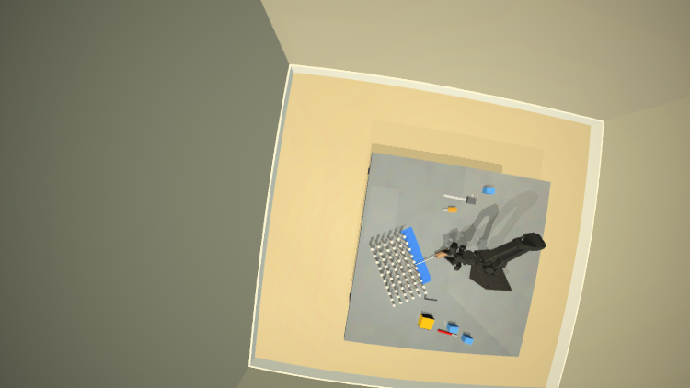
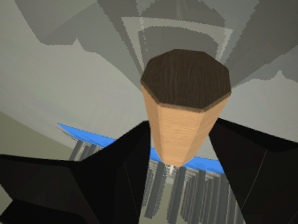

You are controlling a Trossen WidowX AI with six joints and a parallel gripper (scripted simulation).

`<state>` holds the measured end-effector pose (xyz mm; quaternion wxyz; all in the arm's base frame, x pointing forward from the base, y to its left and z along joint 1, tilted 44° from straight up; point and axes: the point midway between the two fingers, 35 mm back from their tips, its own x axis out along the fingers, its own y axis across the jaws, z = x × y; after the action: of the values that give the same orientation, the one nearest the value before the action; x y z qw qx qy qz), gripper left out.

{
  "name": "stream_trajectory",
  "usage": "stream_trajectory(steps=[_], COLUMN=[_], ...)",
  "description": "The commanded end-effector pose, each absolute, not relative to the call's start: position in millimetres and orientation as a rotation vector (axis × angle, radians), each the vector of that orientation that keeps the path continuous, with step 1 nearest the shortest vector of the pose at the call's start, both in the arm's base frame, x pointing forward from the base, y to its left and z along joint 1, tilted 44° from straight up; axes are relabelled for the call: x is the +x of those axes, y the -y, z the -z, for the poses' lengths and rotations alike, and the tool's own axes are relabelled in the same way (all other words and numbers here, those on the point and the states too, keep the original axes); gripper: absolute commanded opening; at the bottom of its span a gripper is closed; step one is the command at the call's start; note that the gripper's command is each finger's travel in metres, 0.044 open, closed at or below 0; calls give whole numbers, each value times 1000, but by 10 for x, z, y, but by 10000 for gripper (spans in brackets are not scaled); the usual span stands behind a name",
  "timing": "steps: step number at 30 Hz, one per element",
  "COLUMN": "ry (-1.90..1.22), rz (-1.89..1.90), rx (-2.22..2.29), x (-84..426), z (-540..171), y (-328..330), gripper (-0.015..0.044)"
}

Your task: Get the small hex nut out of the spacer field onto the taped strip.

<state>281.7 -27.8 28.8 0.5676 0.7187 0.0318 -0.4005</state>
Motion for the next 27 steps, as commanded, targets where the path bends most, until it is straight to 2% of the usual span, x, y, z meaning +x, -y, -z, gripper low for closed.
stream_trajectory(steps=[1,27], ry=[-83,-83], rz=[936,936], rx=[1687,1687], x=[2803,2724], z=[-294,-325], y=[277,322], gripper=[0,0])
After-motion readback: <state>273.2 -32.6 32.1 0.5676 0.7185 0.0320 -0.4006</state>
